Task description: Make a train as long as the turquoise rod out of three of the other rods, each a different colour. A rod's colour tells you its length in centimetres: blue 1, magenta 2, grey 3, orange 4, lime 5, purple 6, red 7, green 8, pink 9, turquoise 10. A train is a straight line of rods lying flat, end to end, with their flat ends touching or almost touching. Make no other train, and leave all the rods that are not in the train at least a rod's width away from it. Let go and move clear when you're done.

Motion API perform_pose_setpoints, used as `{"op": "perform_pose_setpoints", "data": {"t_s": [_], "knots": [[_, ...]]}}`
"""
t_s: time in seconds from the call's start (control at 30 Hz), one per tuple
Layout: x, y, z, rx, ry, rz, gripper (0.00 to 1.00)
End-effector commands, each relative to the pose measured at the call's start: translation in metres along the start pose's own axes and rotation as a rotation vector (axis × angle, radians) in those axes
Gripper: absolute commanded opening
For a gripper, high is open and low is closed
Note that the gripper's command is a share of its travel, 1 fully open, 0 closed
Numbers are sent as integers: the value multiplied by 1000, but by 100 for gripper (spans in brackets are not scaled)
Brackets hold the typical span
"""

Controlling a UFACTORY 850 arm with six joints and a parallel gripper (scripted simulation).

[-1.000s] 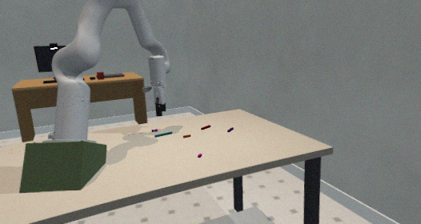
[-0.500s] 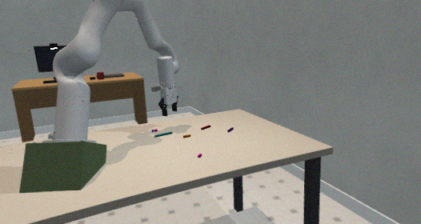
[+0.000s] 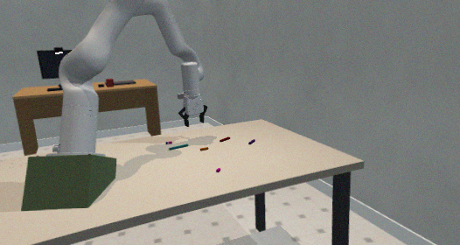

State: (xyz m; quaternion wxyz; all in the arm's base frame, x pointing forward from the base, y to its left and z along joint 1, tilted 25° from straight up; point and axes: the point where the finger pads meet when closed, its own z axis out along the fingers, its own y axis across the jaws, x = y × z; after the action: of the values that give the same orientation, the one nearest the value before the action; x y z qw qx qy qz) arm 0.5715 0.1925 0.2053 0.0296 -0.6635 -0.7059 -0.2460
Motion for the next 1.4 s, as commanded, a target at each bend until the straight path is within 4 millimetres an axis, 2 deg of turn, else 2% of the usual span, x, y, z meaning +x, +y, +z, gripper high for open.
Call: {"op": "perform_pose_setpoints", "data": {"t_s": [0.0,0.33,0.4,0.47,0.9,0.97,1.03,1.37], "knots": [[-9,16,2,41,-25,160,100],[-28,42,5,38,-33,445,100],[-28,42,5,38,-33,445,100],[-36,51,6,36,-36,552,100],[-66,80,9,29,-52,915,100],[-66,80,9,29,-52,915,100],[-75,88,10,26,-57,1023,100],[-101,108,12,15,-73,1297,100]]}}
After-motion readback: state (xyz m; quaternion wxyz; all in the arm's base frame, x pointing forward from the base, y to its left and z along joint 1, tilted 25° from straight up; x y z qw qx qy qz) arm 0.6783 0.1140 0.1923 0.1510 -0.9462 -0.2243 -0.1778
